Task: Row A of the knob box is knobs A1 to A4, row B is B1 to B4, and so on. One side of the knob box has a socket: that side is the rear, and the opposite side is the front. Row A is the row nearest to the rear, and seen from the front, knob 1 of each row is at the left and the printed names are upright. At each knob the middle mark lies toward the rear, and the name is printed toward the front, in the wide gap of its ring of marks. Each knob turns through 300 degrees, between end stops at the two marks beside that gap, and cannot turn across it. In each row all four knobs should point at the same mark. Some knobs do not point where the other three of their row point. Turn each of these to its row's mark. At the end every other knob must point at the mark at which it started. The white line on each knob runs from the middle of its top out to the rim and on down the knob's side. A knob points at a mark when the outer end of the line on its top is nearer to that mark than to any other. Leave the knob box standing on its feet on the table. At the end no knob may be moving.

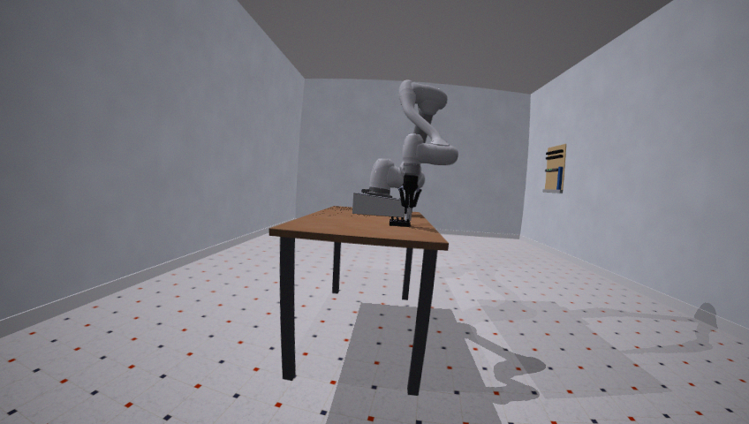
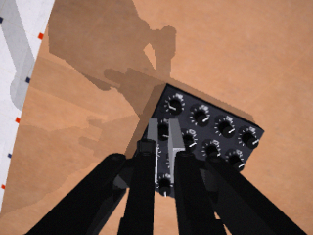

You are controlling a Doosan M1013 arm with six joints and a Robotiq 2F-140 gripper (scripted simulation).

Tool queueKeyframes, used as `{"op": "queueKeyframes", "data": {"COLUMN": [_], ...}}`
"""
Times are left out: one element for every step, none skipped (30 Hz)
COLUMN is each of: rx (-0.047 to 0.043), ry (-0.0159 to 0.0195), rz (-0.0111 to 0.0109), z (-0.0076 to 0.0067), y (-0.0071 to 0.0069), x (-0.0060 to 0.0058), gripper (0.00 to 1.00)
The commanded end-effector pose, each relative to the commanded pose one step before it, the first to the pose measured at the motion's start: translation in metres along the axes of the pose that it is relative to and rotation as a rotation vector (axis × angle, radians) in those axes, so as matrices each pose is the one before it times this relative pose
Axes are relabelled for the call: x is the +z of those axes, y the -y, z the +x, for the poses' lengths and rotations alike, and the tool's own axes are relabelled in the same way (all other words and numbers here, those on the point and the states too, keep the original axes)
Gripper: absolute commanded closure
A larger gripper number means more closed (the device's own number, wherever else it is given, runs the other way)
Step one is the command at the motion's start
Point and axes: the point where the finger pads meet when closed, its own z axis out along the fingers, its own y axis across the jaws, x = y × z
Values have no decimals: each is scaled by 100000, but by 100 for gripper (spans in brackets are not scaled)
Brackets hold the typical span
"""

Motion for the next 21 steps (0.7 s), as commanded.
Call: {"op": "queueKeyframes", "data": {"rx": [-3493, -1719, -1832, -1940, -2043, -2141, -2231, -2315, -2391, -2460, -2519, 0, 0, -2571, -2613, -2646, -2670, -2684, -2689, -2684, -2670], "ry": [-29, 0, 0, 0, 0, 0, 0, 0, 0, 0, 0, 0, 0, 0, 0, 0, 0, 0, 0, 0, 0], "rz": [66, 0, 0, 0, 0, 0, 0, 0, 0, 0, 0, 0, 0, 0, 0, 0, 0, 0, 0, 0, 0], "z": [2, 0, 0, 0, 0, 0, 0, 0, 0, 0, 0, 0, 0, 0, 0, 0, 0, 0, 0, 0, 0], "y": [2, 0, 0, 0, 0, 0, 0, 0, 0, 0, 0, 0, 0, 0, 0, 0, 0, 0, 0, 0, 0], "x": [-10, 0, 0, 0, 0, 0, 0, 0, 0, 0, 0, 0, 0, 0, 0, 0, 0, 0, 0, 0, 0], "gripper": [95, 95, 95, 95, 95, 95, 95, 95, 95, 95, 95, 95, 95, 95, 95, 95, 95, 95, 95, 95, 95]}}
